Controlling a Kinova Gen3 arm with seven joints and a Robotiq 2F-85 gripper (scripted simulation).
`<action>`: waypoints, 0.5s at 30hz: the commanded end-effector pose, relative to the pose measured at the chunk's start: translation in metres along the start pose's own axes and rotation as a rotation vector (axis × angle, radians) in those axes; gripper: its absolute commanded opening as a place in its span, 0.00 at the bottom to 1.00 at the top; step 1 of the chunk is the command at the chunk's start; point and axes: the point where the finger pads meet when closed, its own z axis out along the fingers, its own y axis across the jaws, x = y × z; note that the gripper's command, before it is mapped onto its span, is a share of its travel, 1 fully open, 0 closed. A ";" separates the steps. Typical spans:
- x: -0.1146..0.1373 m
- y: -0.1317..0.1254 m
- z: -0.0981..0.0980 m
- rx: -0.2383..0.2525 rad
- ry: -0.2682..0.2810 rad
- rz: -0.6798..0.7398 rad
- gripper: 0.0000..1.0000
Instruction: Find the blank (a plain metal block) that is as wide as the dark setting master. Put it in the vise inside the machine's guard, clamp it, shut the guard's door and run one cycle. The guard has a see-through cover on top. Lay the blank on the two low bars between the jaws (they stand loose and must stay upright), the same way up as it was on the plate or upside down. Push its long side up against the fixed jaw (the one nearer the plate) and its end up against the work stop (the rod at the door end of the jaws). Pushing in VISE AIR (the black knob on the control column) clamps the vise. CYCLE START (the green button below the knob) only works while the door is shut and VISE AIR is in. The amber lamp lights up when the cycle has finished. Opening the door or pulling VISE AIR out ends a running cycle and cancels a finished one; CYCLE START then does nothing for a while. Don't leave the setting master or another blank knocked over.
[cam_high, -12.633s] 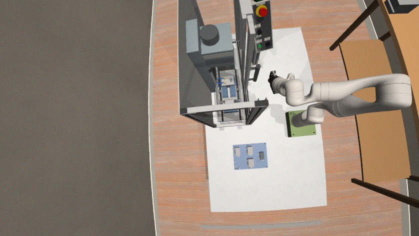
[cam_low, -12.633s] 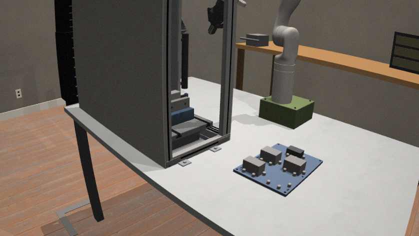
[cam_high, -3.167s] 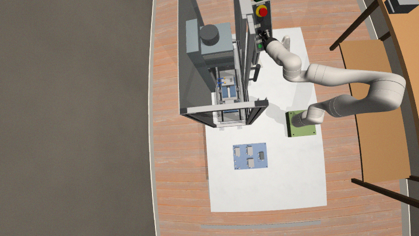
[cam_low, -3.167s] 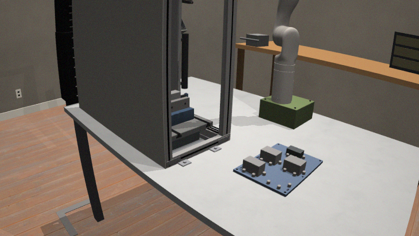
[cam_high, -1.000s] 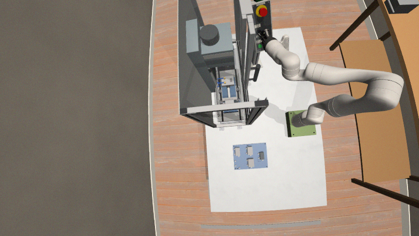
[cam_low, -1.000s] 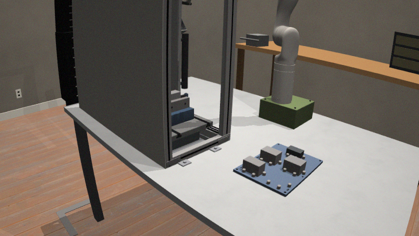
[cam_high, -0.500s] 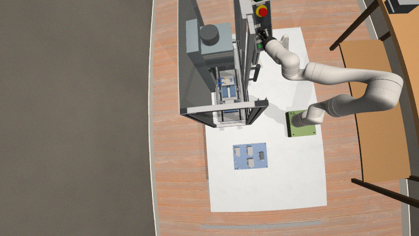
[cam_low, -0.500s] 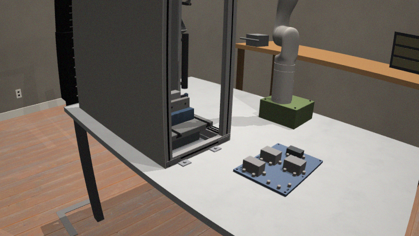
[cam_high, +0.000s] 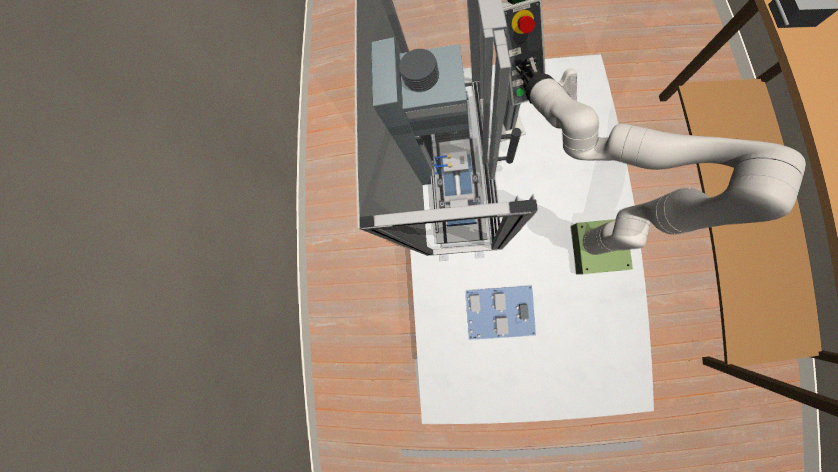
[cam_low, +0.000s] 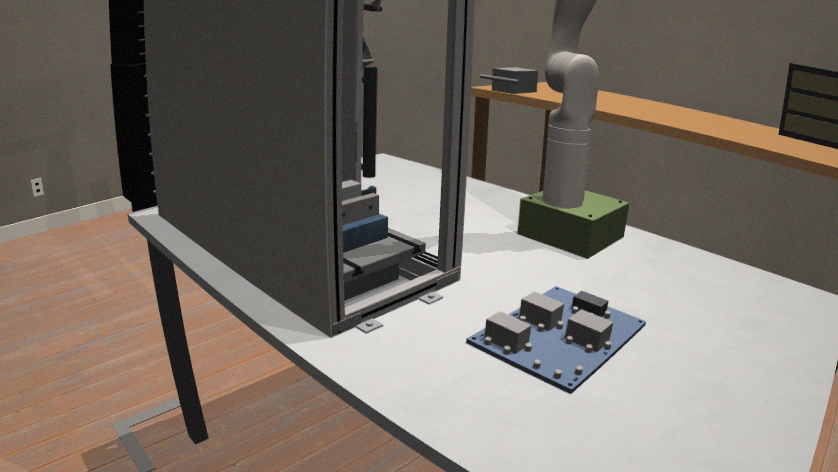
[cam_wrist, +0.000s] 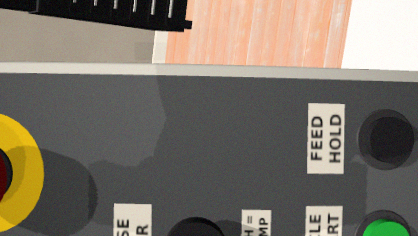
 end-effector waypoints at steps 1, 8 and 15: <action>0.001 -0.004 0.002 0.007 0.000 0.009 0.10; 0.001 -0.004 0.002 0.007 0.000 0.009 0.10; 0.001 -0.004 0.004 0.007 0.000 0.009 0.10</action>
